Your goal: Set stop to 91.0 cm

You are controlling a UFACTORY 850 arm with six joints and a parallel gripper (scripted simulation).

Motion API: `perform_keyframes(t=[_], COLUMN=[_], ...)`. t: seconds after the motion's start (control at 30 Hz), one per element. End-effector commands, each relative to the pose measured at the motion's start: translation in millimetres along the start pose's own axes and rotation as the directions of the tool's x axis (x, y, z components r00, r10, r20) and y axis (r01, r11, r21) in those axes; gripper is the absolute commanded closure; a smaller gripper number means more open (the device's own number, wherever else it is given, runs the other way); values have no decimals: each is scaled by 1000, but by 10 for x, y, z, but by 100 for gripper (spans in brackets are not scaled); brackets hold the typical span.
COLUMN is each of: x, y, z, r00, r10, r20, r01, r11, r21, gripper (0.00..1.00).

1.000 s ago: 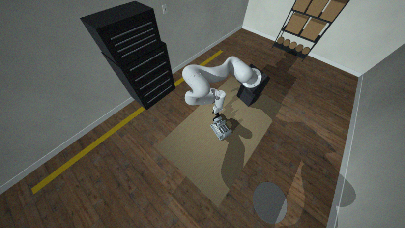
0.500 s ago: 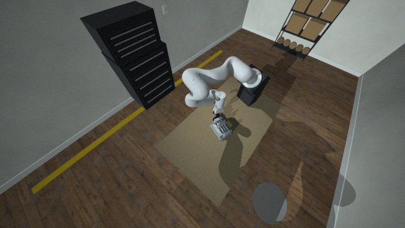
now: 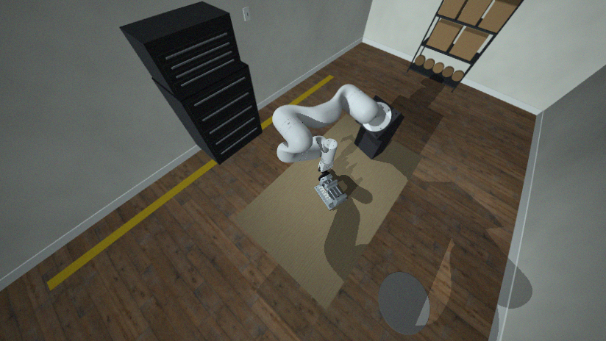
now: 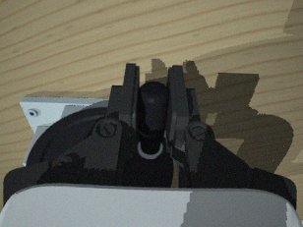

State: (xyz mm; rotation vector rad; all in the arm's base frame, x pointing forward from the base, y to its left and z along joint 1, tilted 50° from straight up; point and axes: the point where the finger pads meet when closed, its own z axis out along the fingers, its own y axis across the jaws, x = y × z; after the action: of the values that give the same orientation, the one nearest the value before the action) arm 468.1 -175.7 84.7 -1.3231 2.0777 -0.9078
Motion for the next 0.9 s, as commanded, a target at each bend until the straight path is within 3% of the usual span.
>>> perform_keyframes(t=[0.0, 0.87], x=[0, 0], y=[-23, -169], z=[47, 189], r00=[1000, 1000], r10=[0, 0], r20=[0, 0], r01=[0, 0], r11=[1000, 1000], r21=[1, 1], gripper=[94, 94])
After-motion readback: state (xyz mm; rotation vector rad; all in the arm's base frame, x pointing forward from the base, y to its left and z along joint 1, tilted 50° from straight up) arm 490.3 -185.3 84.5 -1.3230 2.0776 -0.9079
